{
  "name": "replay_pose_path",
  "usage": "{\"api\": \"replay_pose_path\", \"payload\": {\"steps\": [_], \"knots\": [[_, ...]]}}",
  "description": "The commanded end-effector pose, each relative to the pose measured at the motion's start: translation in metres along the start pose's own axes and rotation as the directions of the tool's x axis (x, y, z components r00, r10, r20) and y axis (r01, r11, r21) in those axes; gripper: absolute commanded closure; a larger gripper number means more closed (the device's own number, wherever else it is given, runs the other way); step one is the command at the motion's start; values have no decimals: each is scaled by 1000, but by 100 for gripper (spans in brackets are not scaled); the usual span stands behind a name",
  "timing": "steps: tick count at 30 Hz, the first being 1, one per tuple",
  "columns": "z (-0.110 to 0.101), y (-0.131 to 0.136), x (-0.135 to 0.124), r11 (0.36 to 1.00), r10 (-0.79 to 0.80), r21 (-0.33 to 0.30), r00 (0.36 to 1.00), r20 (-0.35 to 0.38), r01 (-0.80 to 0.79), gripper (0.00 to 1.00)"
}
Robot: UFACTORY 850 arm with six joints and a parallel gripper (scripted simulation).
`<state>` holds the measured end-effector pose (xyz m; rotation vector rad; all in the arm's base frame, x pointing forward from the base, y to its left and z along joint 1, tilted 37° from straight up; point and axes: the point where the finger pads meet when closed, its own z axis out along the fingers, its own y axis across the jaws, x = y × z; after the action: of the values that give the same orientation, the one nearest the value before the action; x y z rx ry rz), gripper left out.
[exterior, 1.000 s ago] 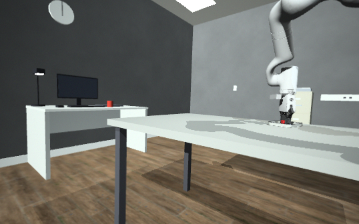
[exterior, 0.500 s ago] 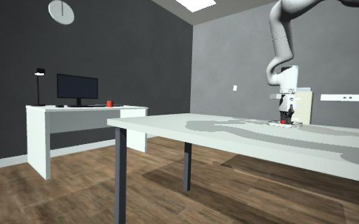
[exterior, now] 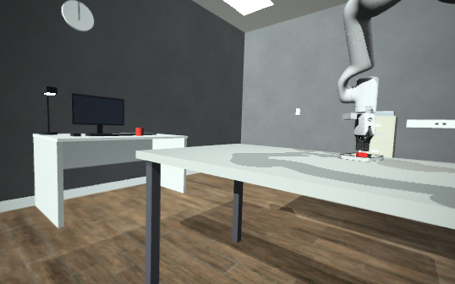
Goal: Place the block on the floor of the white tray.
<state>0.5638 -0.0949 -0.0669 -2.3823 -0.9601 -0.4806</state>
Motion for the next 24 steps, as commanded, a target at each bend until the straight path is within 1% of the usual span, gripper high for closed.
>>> {"api": "replay_pose_path", "payload": {"steps": [1, 9, 22, 24], "knots": [[-13, 1, 1, 1000, 0, -2, 1000, -1, 0, 51], [-24, 1, 0, 1000, 0, -2, 1000, -1, 0, 51], [-24, 0, 0, 1000, 0, -2, 1000, -1, 0, 51], [-24, -8, -5, 1000, 0, -1, 1000, 0, 0, 51]]}}
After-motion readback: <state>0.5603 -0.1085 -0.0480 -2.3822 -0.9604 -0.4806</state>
